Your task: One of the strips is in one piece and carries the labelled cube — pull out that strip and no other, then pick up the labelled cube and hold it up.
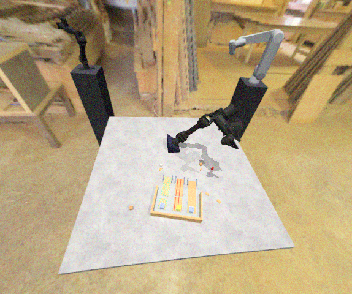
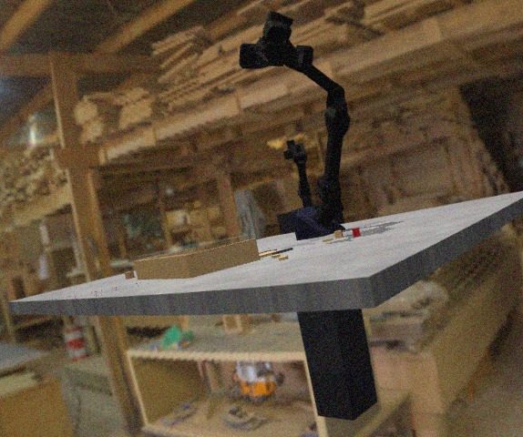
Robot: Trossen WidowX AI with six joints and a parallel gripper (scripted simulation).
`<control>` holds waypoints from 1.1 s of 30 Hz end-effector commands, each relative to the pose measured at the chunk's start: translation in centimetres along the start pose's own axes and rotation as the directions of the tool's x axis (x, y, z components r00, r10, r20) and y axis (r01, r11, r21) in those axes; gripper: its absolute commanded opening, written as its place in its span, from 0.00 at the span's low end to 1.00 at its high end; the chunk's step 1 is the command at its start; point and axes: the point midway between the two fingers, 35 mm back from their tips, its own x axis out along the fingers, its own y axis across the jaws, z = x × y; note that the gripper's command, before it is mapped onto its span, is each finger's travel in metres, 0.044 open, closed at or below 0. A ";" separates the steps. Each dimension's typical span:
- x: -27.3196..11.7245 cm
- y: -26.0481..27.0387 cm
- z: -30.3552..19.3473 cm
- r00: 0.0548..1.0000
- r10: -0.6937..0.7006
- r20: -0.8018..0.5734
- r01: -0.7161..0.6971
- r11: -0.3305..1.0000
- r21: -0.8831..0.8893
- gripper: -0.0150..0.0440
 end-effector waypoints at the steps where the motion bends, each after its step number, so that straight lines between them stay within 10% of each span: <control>1: 0.0 -0.1 -0.1 1.000 -0.004 0.001 0.004 1.000 0.004 0.93; 33: -9.6 -4.4 -36.4 0.745 -0.594 -0.304 0.651 0.547 0.526 0.93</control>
